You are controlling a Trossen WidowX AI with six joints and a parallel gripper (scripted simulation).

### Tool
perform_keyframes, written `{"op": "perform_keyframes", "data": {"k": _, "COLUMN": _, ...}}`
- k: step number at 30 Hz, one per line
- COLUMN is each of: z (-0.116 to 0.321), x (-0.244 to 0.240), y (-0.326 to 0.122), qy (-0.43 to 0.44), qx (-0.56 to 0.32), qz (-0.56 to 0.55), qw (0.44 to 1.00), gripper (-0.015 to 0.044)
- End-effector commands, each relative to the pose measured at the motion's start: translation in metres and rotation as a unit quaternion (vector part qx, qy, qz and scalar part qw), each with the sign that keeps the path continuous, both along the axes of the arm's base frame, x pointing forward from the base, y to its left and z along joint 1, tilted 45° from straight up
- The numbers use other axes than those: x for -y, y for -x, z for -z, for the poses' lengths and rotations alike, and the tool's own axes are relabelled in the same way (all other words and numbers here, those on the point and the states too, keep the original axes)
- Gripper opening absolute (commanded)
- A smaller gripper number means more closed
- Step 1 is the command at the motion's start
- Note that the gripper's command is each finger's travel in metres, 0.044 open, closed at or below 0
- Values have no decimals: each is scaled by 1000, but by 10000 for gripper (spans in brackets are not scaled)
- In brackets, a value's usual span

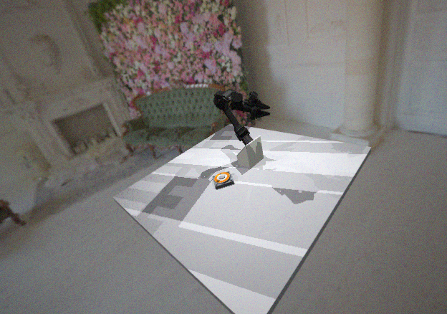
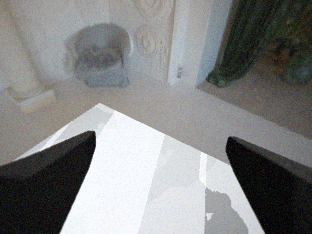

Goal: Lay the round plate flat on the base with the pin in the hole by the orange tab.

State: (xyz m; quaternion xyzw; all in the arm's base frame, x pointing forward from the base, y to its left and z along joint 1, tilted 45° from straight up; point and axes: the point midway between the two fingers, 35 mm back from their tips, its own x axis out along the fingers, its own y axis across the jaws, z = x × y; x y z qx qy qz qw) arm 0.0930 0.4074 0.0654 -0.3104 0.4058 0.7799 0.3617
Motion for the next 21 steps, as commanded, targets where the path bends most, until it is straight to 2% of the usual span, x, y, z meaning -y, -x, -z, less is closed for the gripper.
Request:
{"op": "perform_keyframes", "data": {"k": 1, "z": 2, "x": 2, "y": -4, "qy": 6, "qx": 4, "qz": 8, "qw": 1000, "gripper": 374}}
{"op": "perform_keyframes", "data": {"k": 3, "z": 15, "x": 18, "y": -39, "qy": 55, "qx": 31, "qz": 71, "qw": 995, "gripper": 321}}
{"op": "perform_keyframes", "data": {"k": 8, "z": 46, "x": 83, "y": -127, "qy": 188, "qx": 101, "qz": 250, "qw": 945, "gripper": 190}}
{"op": "perform_keyframes", "data": {"k": 10, "z": 50, "x": 96, "y": -141, "qy": 211, "qx": 114, "qz": 281, "qw": 930, "gripper": 137}}
{"op": "perform_keyframes", "data": {"k": 15, "z": 67, "x": 198, "y": -215, "qy": 346, "qx": 192, "qz": 469, "qw": 790, "gripper": 6}}
{"op": "perform_keyframes", "data": {"k": 16, "z": 68, "x": 219, "y": -226, "qy": 367, "qx": 205, "qz": 500, "qw": 757, "gripper": 0}}
{"op": "perform_keyframes", "data": {"k": 18, "z": 69, "x": 237, "y": -234, "qy": 385, "qx": 217, "qz": 525, "qw": 727, "gripper": 0}}
{"op": "perform_keyframes", "data": {"k": 21, "z": 66, "x": 316, "y": -259, "qy": 448, "qx": 267, "qz": 616, "qw": 590, "gripper": 0}}
